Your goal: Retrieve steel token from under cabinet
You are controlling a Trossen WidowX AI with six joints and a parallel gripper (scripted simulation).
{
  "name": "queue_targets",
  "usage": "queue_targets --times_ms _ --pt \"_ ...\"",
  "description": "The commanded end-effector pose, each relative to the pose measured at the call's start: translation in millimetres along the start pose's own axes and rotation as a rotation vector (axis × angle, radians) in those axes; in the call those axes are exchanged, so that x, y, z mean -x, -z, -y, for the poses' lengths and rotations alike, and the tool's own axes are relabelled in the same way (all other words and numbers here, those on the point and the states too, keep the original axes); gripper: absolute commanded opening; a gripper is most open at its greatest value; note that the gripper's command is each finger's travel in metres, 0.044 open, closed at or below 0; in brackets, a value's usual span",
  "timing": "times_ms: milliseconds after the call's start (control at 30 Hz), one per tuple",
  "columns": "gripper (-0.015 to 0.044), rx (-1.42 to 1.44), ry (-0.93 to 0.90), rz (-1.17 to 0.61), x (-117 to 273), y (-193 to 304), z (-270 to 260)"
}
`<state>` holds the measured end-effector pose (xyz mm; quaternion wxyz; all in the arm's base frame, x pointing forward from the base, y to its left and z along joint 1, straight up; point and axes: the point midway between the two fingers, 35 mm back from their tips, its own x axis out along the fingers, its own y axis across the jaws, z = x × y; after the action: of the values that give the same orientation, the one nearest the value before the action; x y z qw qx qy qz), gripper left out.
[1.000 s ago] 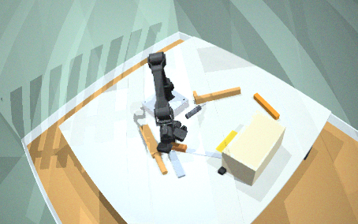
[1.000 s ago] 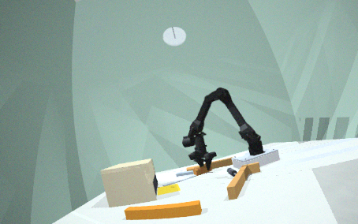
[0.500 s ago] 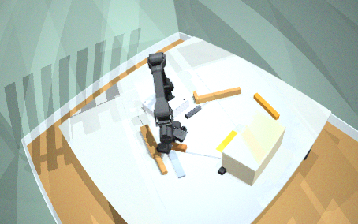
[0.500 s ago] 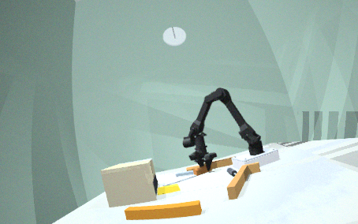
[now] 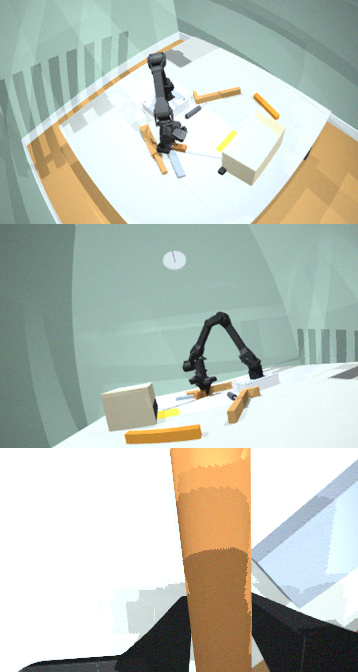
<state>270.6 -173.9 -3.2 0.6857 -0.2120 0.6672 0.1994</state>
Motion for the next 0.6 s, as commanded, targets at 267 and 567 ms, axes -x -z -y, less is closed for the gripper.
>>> queue_targets --times_ms 267,567 --pt "0.0 -0.03 0.001 0.0 0 -6 1" --pt "0.0 -0.053 -0.001 0.0 0 -22 2"
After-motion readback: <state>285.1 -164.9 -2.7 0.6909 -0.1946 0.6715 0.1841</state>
